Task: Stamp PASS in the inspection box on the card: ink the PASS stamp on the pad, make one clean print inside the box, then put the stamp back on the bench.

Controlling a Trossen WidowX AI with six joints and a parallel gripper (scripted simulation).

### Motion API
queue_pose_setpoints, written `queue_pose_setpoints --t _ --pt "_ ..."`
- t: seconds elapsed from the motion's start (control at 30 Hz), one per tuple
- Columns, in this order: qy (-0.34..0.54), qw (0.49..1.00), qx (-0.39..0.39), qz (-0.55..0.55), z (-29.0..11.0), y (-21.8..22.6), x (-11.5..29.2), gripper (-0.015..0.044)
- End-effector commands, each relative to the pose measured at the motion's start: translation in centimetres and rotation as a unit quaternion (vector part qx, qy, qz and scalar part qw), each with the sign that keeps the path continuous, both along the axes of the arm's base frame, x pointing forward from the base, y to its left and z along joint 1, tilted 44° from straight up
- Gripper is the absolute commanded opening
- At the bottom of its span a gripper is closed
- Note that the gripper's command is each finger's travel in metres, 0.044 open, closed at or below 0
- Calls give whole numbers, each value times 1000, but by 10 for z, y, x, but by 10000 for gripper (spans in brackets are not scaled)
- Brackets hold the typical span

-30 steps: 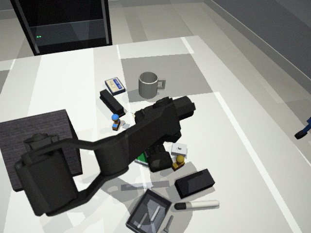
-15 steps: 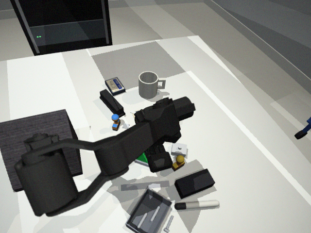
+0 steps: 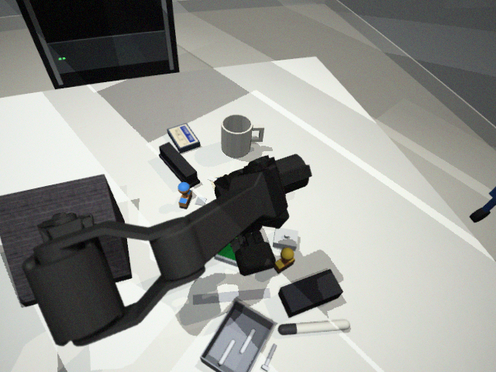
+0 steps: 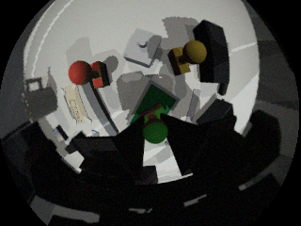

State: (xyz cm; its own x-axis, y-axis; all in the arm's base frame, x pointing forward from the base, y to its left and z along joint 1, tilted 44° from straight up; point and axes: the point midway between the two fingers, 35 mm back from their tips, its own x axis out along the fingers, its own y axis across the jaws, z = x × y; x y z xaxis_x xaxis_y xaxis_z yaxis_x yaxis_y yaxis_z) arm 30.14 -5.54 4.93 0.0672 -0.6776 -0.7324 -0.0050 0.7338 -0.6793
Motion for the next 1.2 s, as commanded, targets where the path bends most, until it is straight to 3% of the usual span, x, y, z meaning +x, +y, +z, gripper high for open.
queue_pose_setpoints --t 0.0,1.17 --pt "0 1000 -3 -2 -1 -3 0 0" --pt "0 1000 -3 -2 6 4 0 0"
